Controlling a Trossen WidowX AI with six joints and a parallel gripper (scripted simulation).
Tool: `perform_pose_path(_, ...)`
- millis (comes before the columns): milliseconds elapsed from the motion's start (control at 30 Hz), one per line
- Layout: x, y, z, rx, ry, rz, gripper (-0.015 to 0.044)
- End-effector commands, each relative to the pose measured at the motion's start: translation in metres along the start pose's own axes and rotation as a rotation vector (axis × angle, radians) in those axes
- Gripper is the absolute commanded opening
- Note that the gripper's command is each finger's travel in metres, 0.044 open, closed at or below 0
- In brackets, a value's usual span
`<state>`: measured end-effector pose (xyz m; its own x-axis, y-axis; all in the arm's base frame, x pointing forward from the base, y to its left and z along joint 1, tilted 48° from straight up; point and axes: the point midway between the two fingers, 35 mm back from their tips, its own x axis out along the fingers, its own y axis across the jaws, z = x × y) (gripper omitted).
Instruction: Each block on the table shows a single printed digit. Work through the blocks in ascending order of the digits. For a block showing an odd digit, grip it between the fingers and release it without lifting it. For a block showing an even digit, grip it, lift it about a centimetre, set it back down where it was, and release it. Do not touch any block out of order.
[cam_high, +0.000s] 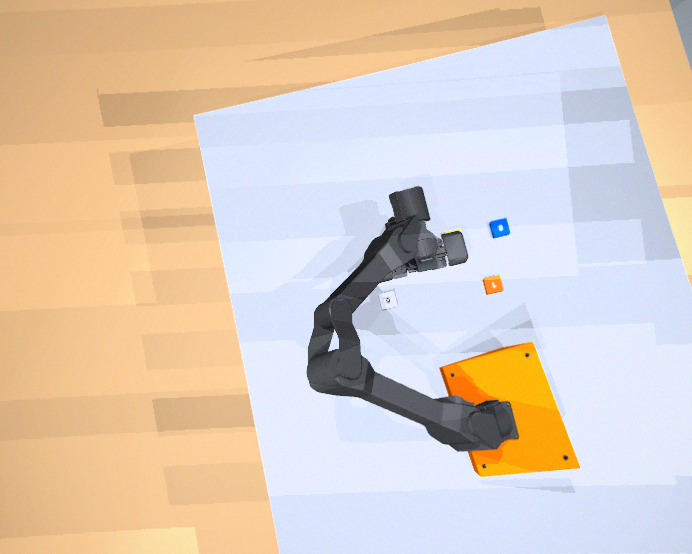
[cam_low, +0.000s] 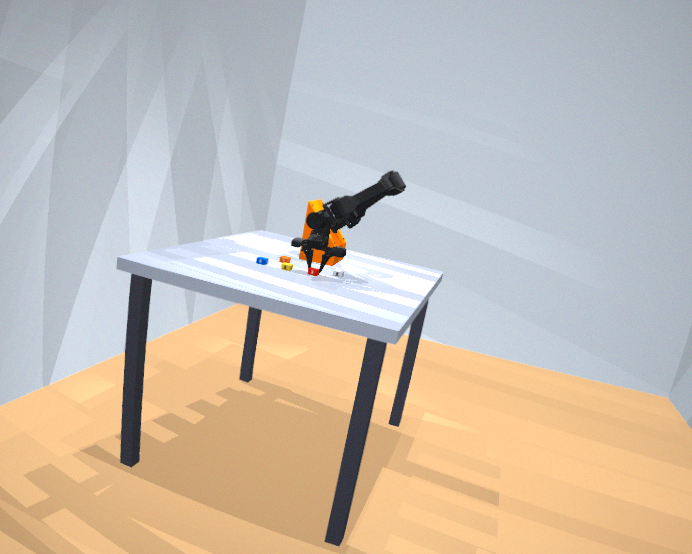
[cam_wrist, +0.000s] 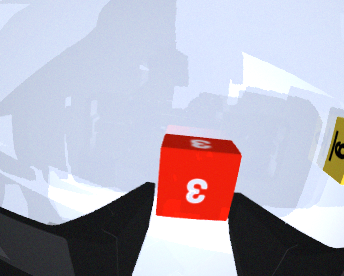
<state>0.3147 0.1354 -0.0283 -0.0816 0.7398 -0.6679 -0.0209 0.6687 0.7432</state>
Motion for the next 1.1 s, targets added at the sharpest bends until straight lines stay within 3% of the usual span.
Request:
perform_pose_path(0, 0.001, 0.000, 0.000, 0.004, 0.001, 0.004, 0.0120)
perform_pose_path(433, 0.001, 0.000, 0.000, 0.004, 0.001, 0.004, 0.0120)
perform_pose_path(800, 0.001, 0.000, 0.000, 0.004, 0.001, 0.004, 0.0400)
perform_pose_path(933, -0.001, 0.000, 0.000, 0.003, 0.001, 0.004, 0.0400)
perform_pose_path(1067, -0.030, 0.000, 0.000, 0.001, 0.001, 0.002, 0.0400)
